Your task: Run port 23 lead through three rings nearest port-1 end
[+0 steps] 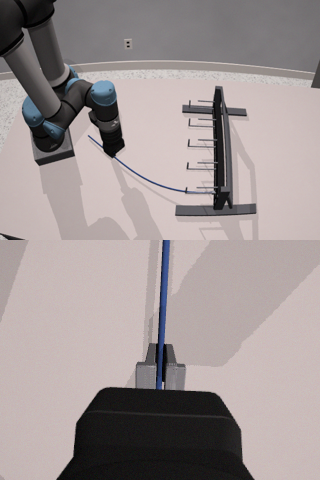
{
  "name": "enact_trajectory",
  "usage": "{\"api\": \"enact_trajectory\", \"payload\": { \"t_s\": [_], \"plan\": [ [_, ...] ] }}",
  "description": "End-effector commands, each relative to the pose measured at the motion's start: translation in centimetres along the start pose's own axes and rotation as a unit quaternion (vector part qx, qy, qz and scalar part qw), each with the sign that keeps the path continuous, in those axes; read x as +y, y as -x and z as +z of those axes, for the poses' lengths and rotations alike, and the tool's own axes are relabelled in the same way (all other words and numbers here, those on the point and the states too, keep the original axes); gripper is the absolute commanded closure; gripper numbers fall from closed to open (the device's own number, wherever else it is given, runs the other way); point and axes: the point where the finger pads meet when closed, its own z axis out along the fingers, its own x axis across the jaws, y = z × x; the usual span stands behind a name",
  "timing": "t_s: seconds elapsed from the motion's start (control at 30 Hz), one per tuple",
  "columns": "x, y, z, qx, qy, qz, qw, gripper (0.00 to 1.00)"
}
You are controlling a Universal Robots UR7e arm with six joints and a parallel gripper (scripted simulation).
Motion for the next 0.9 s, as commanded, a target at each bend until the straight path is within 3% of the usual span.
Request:
{"api": "enact_trajectory", "payload": {
  "t_s": [0.0, 0.87],
  "plan": [
    [0.0, 0.0, -0.5, 0.000, 0.001, 0.000, 1.000, 1.00],
    [0.0, 0.0, -2.9, 0.000, 0.001, 0.000, 1.000, 1.00]
  ]
}}
